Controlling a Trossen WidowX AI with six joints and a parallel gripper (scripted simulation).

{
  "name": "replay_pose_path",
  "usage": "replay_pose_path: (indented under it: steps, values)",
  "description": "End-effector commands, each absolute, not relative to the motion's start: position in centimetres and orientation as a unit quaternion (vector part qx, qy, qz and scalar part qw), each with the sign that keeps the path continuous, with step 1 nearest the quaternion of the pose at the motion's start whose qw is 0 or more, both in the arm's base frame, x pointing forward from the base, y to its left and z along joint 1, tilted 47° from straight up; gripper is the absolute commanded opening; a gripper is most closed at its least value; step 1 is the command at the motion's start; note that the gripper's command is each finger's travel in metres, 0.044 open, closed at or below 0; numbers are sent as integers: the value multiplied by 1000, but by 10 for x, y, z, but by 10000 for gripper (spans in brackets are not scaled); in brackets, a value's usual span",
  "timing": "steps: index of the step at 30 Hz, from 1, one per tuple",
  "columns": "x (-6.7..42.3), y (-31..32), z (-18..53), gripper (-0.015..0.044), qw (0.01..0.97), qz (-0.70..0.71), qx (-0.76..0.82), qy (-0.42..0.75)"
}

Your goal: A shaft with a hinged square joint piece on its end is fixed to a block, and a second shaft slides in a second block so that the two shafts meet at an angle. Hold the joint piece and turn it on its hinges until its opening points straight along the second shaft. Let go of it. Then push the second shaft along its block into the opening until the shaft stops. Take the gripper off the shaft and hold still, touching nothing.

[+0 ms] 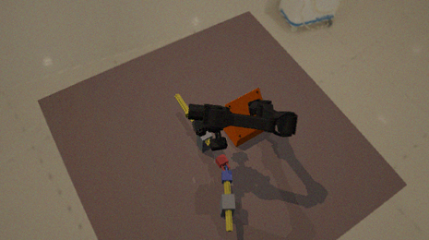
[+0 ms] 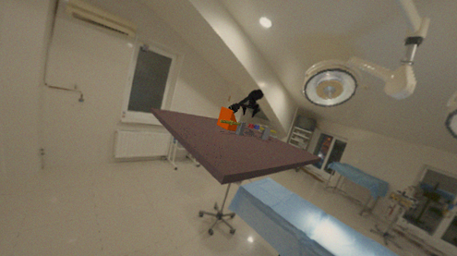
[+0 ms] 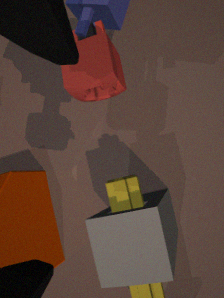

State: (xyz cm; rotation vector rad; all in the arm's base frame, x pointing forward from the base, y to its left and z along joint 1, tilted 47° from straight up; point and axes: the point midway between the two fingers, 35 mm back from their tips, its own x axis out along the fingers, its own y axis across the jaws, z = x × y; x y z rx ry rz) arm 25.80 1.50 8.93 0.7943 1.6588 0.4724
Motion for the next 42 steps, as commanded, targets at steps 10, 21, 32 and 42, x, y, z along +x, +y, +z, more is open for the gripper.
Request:
replay_pose_path:
  steps: [10,21,32,42]
  values:
    - [257,18,86,440,513,70,437,735]
    - [257,20,83,440,439,-47,511,737]
    - [257,23,80,440,355,-162,573,721]
    - [256,25,78,440,276,-257,615,693]
